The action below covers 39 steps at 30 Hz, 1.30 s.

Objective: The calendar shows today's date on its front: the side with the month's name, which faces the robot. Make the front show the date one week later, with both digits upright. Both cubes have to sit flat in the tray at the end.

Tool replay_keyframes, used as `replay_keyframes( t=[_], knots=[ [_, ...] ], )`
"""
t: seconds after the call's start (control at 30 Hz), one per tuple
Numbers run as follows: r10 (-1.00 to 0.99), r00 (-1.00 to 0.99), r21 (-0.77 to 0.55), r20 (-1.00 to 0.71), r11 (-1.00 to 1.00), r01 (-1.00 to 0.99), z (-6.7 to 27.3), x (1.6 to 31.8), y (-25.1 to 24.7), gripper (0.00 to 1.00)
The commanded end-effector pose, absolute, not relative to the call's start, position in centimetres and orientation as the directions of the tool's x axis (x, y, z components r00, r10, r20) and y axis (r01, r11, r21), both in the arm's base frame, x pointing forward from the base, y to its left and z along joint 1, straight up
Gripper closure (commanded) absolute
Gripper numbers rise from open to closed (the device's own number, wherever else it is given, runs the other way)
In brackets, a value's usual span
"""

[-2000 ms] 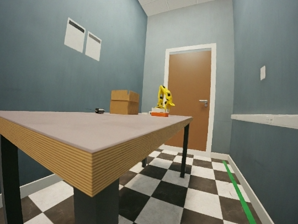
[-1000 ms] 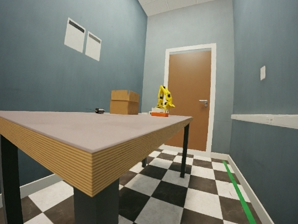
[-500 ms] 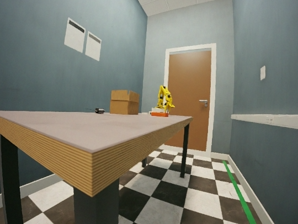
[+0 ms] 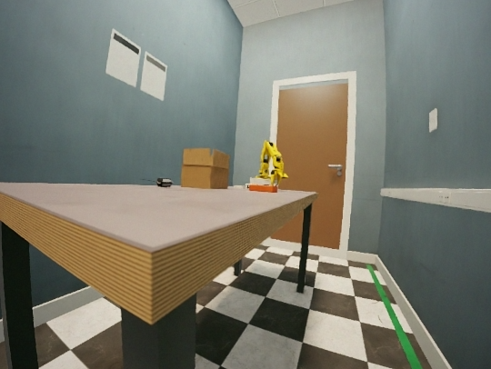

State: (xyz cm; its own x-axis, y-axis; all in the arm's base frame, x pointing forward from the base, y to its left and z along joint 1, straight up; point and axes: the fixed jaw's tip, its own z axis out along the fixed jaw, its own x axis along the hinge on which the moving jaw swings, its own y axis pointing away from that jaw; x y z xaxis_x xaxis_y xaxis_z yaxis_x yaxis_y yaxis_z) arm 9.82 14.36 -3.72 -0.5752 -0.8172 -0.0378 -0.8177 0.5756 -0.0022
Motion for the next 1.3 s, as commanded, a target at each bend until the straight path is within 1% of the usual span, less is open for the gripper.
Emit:
replay_keyframes(
  t=[0.0, 1.03, 1.13, 1.27],
  knots=[
    [-0.828, -0.561, 0.000, -0.012, 0.561, -0.828, -4.25, 9.34, 13.97, 1.00],
    [-0.828, -0.561, 0.000, -0.012, 0.561, -0.828, -5.16, 9.34, 13.97, 1.00],
    [-0.828, -0.561, 0.000, -0.012, 0.561, -0.828, -5.16, 9.34, 13.97, 0.96],
    [-0.828, -0.561, 0.000, -0.012, 0.561, -0.828, -5.16, 9.34, 13.97, 0.87]
  ],
)
